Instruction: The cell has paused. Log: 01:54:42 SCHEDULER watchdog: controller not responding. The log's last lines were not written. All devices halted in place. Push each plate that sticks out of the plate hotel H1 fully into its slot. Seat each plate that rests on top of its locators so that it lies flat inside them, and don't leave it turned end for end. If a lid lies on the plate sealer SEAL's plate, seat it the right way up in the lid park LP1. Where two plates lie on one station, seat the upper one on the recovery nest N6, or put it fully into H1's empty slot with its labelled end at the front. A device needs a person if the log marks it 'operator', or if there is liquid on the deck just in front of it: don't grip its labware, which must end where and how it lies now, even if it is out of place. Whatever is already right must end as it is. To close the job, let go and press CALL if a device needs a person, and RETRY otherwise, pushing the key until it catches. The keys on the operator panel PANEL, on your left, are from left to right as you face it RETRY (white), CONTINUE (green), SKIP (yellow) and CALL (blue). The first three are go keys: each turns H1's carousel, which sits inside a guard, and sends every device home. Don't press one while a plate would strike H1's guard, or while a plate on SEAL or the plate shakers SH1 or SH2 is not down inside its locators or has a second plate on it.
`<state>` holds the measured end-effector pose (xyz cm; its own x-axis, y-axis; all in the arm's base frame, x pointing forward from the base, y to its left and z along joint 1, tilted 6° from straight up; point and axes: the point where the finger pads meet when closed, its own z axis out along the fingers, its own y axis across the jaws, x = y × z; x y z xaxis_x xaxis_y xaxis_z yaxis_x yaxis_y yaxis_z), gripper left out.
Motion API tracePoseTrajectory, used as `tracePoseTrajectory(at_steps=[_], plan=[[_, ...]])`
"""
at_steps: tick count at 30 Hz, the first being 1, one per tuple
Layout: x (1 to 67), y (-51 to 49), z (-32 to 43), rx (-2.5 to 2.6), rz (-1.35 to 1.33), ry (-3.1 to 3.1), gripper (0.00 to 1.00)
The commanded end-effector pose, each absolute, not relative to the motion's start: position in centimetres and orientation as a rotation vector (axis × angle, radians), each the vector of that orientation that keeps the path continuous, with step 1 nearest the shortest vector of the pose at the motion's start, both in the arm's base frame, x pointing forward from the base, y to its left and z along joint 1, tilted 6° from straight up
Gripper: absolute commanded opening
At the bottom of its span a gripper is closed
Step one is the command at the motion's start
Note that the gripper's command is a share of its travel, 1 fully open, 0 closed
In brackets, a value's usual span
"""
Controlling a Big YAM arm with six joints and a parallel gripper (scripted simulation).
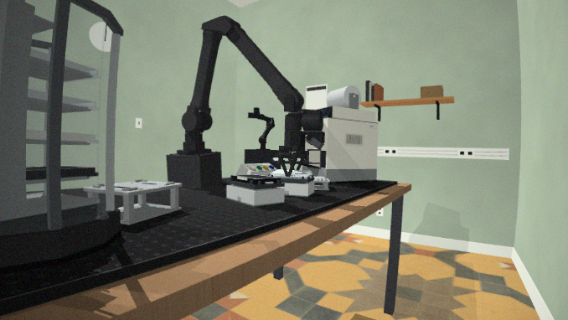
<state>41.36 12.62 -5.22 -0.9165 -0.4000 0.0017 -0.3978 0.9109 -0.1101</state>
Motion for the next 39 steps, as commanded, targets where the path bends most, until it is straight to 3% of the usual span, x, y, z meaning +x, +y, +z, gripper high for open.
tracePoseTrajectory(at_steps=[1,39], plan=[[41.9,13.1,-3.6,-0.635,-0.157,3.024,0.84],[43.4,14.1,-1.8,-0.619,-0.147,2.993,0.84]])
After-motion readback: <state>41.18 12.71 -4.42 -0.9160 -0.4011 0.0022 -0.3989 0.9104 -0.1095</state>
